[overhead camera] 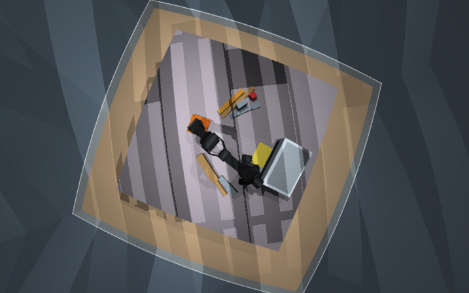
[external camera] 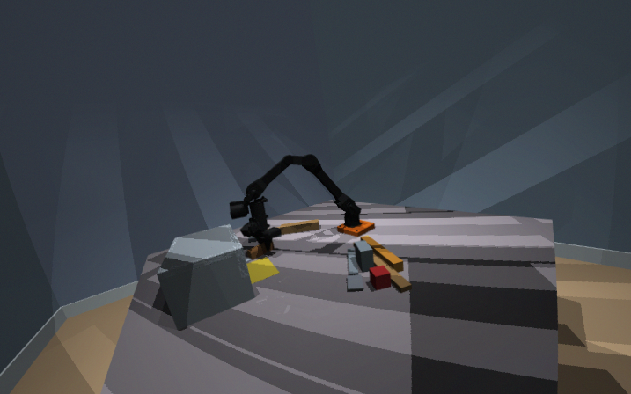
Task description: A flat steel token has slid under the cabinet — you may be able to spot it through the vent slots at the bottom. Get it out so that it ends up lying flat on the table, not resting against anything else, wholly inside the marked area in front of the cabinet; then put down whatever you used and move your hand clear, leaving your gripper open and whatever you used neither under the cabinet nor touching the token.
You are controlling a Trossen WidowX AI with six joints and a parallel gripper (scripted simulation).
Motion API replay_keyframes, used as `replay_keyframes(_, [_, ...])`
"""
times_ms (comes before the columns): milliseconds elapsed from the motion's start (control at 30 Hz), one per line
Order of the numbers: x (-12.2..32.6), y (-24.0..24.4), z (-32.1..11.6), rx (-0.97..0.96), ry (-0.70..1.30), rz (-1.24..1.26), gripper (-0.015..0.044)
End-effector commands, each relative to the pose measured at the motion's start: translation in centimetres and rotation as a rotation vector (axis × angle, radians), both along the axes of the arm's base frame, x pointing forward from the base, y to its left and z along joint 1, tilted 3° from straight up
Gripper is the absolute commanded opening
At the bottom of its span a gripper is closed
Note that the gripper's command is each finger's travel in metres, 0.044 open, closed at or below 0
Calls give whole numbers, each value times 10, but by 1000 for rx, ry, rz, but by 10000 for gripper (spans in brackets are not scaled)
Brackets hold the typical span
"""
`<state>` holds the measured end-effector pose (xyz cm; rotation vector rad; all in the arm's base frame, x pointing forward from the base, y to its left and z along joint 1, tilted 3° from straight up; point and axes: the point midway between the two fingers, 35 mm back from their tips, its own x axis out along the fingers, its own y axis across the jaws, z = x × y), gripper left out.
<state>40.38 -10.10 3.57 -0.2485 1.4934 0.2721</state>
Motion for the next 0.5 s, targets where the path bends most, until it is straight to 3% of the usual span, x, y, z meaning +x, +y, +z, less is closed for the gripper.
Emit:
replay_keyframes(0, [-2, 8, -1, 6, 0, 6, 0])
replay_keyframes(467, [-6, 21, -1, 7, 1, 6, 0])
